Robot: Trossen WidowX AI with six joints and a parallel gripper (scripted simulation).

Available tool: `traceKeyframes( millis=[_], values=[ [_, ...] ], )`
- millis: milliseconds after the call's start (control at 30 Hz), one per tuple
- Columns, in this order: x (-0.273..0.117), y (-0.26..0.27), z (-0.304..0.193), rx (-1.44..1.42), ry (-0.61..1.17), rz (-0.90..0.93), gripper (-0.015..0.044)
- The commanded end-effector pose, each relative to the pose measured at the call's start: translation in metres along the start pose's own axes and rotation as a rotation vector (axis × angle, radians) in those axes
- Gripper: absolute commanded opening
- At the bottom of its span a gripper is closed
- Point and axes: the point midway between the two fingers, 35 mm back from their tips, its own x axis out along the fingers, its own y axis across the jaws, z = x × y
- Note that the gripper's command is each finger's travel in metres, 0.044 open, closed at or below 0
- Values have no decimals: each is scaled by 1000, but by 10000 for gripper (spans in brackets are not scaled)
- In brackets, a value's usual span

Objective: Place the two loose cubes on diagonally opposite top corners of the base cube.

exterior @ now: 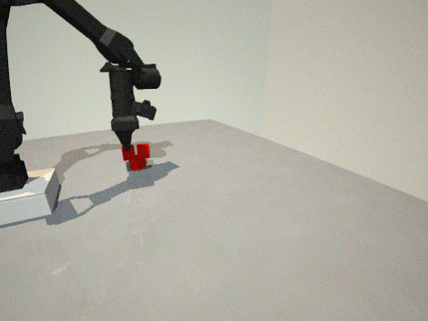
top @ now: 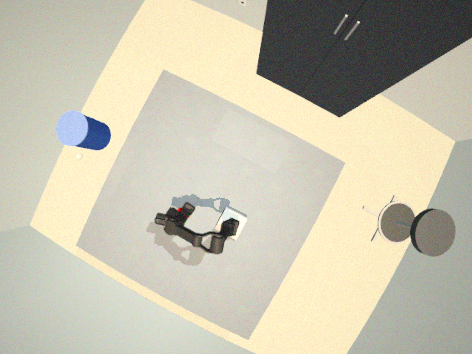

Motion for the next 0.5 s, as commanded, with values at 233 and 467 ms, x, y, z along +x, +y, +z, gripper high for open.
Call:
traceKeyframes(
  millis=[233,467],
  values=[
    [-17,1,1,-1,-6,3,205],
    [-25,1,1,-1,-6,3,205]
  ],
)
